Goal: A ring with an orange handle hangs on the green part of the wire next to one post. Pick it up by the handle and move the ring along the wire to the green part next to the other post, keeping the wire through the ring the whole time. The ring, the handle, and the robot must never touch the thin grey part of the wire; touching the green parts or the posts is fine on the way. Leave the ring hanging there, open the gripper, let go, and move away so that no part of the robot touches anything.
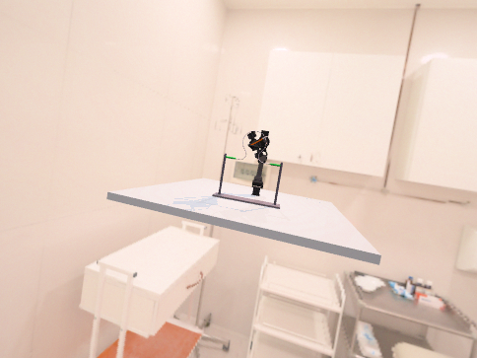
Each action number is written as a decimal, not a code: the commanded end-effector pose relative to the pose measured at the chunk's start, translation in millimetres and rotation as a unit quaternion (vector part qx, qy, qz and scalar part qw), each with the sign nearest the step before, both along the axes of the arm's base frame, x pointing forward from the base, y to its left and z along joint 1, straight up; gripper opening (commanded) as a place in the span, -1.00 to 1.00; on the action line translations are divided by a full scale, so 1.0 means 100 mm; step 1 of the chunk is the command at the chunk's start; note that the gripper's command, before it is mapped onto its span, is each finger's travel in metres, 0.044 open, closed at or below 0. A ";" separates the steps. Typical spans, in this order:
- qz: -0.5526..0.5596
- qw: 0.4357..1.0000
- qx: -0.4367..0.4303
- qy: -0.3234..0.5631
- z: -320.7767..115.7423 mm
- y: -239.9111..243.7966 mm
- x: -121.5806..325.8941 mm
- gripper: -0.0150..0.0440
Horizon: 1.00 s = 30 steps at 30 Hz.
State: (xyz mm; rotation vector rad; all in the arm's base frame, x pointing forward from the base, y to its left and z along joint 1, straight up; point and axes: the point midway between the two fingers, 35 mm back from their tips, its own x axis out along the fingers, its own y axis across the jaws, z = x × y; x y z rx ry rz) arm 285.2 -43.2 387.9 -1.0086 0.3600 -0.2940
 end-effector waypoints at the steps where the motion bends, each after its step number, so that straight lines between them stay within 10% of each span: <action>1: -0.002 1.000 -0.024 -0.004 0.01 -0.01 -0.02 -1.00; 30: -0.004 0.978 -0.208 -0.020 0.11 -0.05 -0.02 -1.00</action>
